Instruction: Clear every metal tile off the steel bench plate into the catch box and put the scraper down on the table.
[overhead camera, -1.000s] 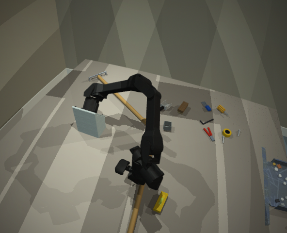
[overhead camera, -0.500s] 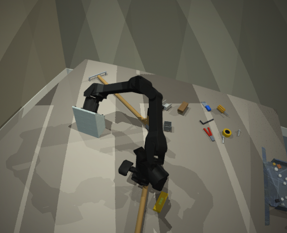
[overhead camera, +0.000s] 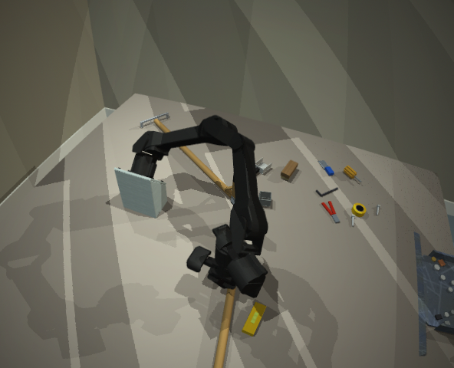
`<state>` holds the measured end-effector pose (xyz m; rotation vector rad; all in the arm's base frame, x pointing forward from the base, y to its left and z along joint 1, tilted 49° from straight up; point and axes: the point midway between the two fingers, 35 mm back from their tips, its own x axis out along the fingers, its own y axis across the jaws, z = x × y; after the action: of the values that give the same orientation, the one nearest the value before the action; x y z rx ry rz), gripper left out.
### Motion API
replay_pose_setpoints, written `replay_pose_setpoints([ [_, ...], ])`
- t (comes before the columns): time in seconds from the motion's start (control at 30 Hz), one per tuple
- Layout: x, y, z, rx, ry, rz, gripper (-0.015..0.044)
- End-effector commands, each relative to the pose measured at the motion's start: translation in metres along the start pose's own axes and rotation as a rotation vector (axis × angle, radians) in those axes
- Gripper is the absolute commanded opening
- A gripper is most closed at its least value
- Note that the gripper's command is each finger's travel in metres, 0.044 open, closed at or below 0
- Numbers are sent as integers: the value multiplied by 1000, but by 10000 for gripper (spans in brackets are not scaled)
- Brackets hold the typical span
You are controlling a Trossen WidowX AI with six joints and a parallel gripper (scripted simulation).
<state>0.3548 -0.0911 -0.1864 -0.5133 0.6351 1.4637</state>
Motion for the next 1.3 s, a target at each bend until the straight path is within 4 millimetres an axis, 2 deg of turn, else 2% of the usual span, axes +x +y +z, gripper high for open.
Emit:
replay_pose_setpoints([
  [0.0,-21,-3,0,-11,10,-6,0],
  [0.4,-66,1,1,-11,10,-5,0],
  [0.6,-71,3,1,-20,10,-5,0],
  [1.03,-119,40,-7,-202,8,-2,0],
  [1.27,-120,42,-7,-212,8,-2,0],
])
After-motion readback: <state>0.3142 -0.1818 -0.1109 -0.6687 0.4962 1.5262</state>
